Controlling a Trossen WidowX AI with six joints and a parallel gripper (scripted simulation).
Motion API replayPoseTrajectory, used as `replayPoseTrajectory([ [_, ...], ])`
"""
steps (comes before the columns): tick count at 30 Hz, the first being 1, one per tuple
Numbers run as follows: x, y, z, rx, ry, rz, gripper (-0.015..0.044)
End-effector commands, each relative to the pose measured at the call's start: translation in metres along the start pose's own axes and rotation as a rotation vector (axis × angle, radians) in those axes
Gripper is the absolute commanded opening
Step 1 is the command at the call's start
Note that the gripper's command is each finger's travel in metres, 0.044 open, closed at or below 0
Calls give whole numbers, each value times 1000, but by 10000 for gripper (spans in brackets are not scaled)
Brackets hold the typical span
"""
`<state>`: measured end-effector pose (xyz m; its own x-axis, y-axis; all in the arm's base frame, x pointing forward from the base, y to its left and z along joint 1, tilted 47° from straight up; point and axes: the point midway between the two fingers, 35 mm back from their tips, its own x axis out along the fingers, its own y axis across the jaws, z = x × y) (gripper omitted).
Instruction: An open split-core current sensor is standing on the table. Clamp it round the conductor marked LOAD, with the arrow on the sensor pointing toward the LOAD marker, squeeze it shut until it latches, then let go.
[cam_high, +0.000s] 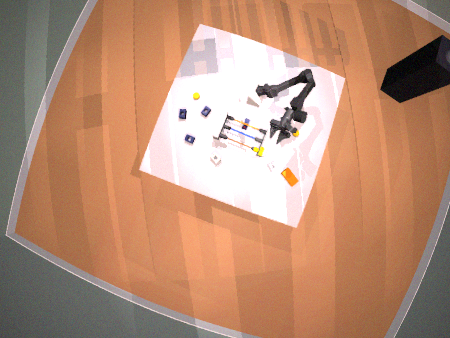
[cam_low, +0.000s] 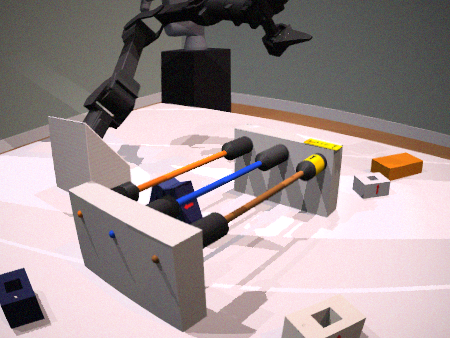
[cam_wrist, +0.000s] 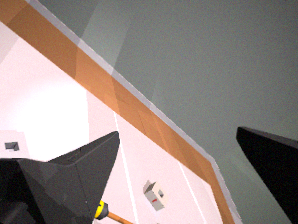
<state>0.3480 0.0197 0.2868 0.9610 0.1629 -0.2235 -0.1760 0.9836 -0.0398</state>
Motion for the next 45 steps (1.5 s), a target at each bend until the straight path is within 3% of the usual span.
replayPoseTrajectory([
  [1,25,13,-30,-2,215,165,440],
  [8,47,41,-75,154,571,555,440],
  [14,53,55,-84,415,732,828,440],
  [38,53,55,-84,425,736,835,440],
  [42,40,38,-120,456,789,782,335],
  [45,19,24,-162,496,854,727,321],
])
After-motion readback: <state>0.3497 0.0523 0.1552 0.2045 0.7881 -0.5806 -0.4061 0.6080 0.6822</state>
